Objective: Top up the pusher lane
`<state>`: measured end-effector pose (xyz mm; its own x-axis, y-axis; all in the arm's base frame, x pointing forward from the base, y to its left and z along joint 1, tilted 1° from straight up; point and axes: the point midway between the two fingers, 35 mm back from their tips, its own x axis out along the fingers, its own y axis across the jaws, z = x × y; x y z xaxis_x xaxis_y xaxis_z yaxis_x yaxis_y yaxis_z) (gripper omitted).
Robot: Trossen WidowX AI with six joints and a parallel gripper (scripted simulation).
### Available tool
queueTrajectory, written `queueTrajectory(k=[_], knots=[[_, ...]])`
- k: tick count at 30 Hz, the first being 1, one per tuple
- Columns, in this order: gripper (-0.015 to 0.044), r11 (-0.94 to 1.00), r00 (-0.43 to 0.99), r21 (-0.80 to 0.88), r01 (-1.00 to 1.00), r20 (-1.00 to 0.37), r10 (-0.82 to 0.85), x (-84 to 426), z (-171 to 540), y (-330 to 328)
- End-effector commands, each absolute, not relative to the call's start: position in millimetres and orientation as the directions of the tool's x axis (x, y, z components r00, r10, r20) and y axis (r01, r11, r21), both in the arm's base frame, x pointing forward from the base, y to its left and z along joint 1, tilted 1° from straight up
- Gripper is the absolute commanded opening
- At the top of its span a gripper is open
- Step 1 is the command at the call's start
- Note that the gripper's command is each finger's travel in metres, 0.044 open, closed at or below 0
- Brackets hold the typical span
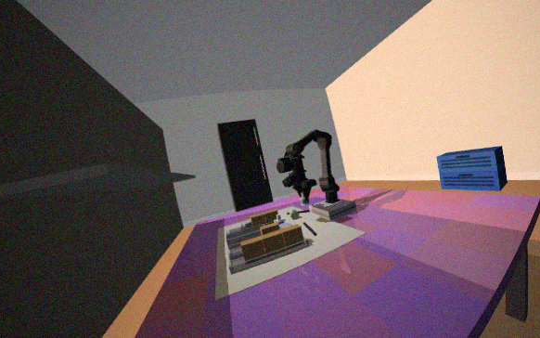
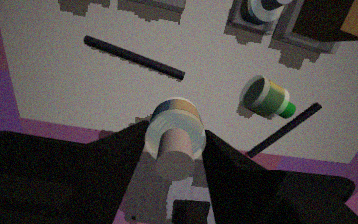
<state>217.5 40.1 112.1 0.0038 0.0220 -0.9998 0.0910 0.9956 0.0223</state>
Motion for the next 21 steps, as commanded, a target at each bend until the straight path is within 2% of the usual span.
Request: queueTrajectory(k=[1,15,21], knots=[[0.0000,0.995,0.008,0.021,0.098,-1.000,0.021,232,107,29],[0.0000,0.991,0.012,0.016,0.133,-1.000,0.014,284,67,-34],[0.0000,0.990,0.012,0.015,0.137,-1.000,0.014,288,62,-43]])
